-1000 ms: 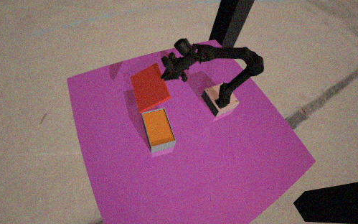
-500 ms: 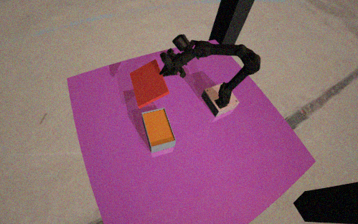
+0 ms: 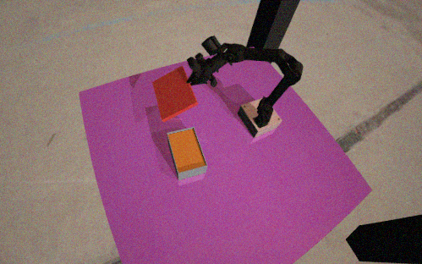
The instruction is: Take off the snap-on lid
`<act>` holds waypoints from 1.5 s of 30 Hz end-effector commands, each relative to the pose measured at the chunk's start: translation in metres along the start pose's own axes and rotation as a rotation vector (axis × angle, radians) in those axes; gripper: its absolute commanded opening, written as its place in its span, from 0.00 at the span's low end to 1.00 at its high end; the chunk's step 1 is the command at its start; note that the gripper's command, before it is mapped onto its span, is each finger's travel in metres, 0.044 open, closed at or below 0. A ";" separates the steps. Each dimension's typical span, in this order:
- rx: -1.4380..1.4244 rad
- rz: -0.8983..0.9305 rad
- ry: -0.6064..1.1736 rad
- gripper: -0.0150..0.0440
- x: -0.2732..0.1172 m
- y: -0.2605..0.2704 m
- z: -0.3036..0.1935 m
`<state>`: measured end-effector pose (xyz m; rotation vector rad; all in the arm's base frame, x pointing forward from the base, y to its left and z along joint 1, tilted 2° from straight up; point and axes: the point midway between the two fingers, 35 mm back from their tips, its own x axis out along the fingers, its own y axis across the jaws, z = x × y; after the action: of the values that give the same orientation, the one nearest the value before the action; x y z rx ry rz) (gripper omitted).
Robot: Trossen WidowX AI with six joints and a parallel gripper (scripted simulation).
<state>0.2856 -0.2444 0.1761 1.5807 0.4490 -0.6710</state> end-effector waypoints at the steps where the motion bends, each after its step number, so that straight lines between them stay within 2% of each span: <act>1: -0.013 0.018 -0.001 0.25 -0.003 0.006 0.009; 22: -0.016 0.017 -0.003 0.25 -0.005 0.005 0.050; 45: -0.016 0.017 -0.002 0.25 0.005 -0.010 0.049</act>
<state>0.2742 -0.2921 0.1654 1.5719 0.4399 -0.6702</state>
